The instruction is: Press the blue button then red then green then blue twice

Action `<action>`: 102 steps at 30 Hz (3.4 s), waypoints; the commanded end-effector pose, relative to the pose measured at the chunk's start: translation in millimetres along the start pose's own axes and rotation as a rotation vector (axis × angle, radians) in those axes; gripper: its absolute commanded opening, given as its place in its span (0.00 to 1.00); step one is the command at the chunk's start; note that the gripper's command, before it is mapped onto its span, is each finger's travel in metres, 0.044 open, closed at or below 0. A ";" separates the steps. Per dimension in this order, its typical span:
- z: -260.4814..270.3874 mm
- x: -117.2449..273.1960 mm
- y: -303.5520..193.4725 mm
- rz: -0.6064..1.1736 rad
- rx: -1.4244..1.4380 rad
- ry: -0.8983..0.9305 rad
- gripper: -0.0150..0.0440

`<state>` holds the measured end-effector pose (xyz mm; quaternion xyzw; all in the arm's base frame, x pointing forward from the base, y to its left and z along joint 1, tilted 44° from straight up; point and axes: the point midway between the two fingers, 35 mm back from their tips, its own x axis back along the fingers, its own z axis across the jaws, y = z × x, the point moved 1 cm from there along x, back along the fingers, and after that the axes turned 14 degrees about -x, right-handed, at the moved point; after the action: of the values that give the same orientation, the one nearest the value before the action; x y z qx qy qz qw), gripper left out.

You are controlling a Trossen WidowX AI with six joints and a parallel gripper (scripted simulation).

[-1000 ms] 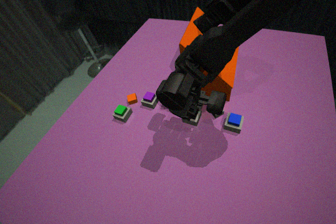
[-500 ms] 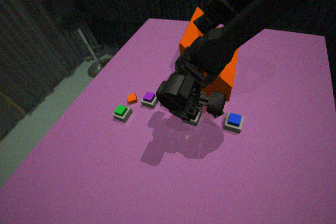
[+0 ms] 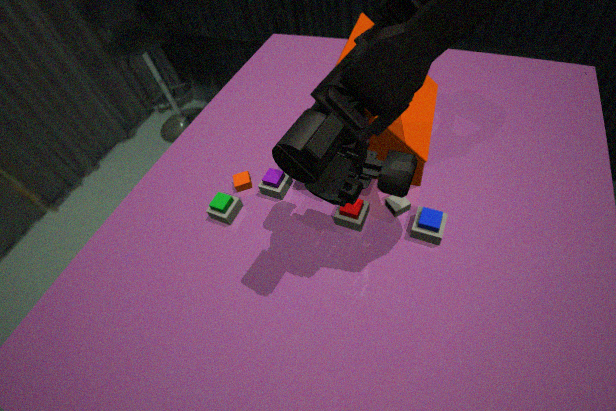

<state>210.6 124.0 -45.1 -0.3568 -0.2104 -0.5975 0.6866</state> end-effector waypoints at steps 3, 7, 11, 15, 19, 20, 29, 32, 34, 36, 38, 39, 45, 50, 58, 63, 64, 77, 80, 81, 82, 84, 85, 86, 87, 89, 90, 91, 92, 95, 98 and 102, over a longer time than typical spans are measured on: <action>0.8 57.7 2.2 -0.018 0.010 -0.004 0.29; 0.8 60.3 1.8 -0.018 0.010 -0.004 0.29; -20.9 67.4 25.8 -0.031 -0.013 -0.005 0.29; -63.9 76.4 59.4 -0.046 -0.045 -0.004 0.29; -106.9 79.4 88.8 -0.046 -0.035 -0.010 0.29; -117.9 79.3 95.2 -0.044 -0.030 -0.012 0.29; -207.5 67.9 127.3 -0.028 0.015 -0.015 0.29; -207.6 64.4 127.7 -0.028 0.015 -0.015 0.29; -207.9 36.5 129.5 -0.028 0.015 -0.015 0.29; -207.7 9.1 129.1 -0.027 0.015 -0.013 0.29; -207.7 5.7 128.8 -0.027 0.015 -0.013 0.29; -207.7 5.7 128.8 -0.027 0.015 -0.013 0.29; -207.7 -0.1 129.2 -0.027 0.015 -0.013 0.29; -207.7 -8.3 129.5 -0.027 0.015 -0.012 0.29; -207.6 -21.4 129.7 -0.027 0.016 -0.011 0.29; -207.6 -27.1 129.5 -0.027 0.016 -0.011 0.29; -207.6 -27.1 129.5 -0.027 0.016 -0.011 0.29; -207.6 -27.1 129.5 -0.027 0.016 -0.011 0.29; -207.6 -27.1 129.5 -0.027 0.016 -0.011 0.29; -207.6 -27.1 129.5 -0.027 0.016 -0.011 0.29; -207.6 -27.1 129.5 -0.027 0.016 -0.011 0.29; -207.6 -27.1 129.5 -0.027 0.016 -0.011 0.29; -207.6 -27.1 129.5 -0.027 0.016 -0.011 0.29; -207.5 -21.6 130.5 -0.028 0.022 -0.015 0.29; -207.6 -10.0 130.0 -0.028 0.019 -0.014 0.29; -207.7 5.7 128.8 -0.027 0.015 -0.013 0.29; -207.7 5.7 128.8 -0.027 0.015 -0.013 0.29; -207.7 5.7 128.8 -0.027 0.015 -0.013 0.29; -207.7 5.7 128.8 -0.027 0.015 -0.013 0.29; -207.7 9.1 129.0 -0.027 0.015 -0.013 0.29; -207.7 53.9 128.6 -0.028 0.015 -0.015 0.29; -207.5 67.9 127.2 -0.028 0.015 -0.015 0.29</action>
<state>312.9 -60.6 -176.0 -0.3558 -0.2144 -0.6022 0.6818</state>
